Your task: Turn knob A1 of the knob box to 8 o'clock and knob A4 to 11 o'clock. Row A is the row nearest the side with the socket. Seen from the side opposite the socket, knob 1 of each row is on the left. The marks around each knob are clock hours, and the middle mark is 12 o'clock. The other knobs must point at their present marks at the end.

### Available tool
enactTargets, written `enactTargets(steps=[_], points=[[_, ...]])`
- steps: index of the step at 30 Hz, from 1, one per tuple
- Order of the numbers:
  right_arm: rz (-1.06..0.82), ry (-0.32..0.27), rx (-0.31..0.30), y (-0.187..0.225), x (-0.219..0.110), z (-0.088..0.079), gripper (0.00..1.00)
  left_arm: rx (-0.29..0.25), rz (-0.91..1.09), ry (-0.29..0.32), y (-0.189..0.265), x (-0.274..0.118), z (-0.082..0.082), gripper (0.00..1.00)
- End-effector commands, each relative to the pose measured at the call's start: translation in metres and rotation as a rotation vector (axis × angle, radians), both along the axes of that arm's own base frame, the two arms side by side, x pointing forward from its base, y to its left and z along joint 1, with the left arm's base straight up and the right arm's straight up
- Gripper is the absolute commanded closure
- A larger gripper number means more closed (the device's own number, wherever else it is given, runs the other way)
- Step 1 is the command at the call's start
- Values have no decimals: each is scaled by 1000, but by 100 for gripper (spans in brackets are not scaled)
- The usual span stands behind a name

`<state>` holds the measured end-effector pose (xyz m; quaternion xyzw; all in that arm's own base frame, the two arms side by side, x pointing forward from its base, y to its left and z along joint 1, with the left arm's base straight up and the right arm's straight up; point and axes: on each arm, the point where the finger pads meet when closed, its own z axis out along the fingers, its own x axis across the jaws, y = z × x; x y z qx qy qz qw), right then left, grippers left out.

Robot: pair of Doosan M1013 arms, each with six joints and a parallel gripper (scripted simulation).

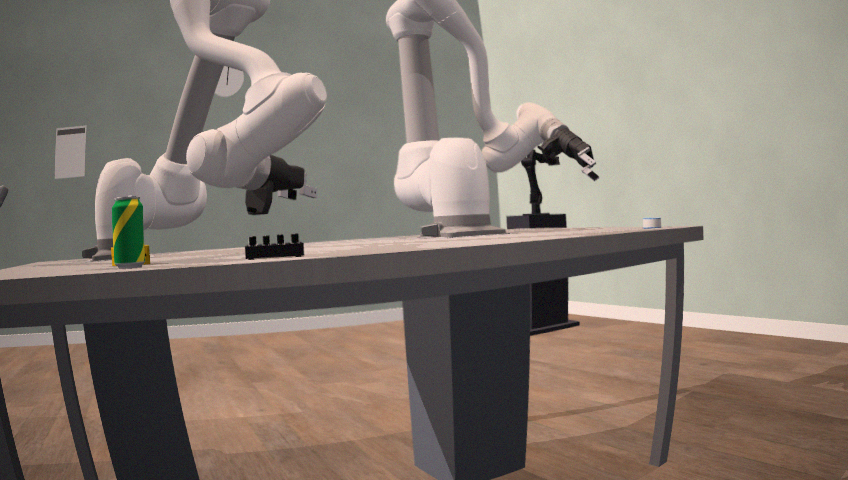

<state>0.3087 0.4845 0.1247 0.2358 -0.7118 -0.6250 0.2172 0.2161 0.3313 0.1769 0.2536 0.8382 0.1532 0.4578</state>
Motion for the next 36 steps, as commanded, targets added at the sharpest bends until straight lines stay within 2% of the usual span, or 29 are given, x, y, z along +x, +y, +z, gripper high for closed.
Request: enactTargets(steps=[1,36], points=[[0,-1,1,0,0,1,0,1,0,0,0,0,0,0],[9,15,-20,-3,-3,0,0,1,0,0,0,0,0,0]])
